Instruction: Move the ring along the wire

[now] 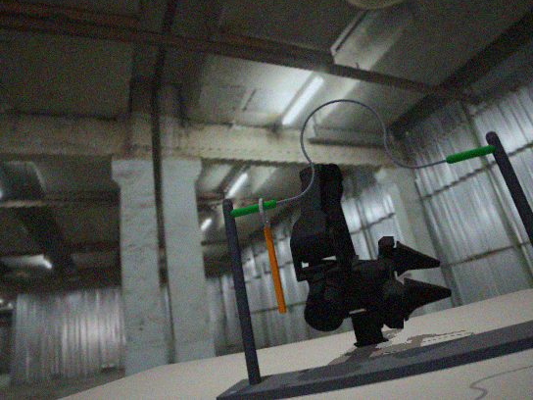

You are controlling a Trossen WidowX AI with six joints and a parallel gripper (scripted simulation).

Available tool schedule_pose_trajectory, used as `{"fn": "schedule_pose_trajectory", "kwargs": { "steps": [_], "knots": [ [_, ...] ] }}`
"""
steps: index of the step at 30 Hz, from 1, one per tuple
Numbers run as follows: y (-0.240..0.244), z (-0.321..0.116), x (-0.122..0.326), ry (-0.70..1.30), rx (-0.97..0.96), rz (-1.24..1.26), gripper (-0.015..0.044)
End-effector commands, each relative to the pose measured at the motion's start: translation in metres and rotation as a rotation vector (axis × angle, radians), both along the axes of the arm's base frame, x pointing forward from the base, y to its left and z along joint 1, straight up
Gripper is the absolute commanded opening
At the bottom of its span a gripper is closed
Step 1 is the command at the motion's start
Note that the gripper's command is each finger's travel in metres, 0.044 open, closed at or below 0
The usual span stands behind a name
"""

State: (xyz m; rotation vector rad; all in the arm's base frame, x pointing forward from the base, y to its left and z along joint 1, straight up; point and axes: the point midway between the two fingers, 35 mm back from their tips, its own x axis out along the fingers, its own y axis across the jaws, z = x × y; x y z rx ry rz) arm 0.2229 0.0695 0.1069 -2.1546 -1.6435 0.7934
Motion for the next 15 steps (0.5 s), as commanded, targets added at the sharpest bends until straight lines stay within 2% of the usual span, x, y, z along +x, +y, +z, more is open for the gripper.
{"fn": "schedule_pose_trajectory", "kwargs": {
  "steps": [1, 4, 9, 15],
  "knots": [
    [0.000, 0.000, 0.000, -0.008, -0.003, 0.000, 0.0374],
    [-0.006, -0.004, 0.003, -0.125, -0.054, 0.002, 0.0295],
    [-0.030, -0.015, 0.015, -0.540, -0.267, 0.012, 0.0164],
    [-0.068, -0.020, 0.033, -1.026, -0.609, 0.051, 0.0160]
  ]
}}
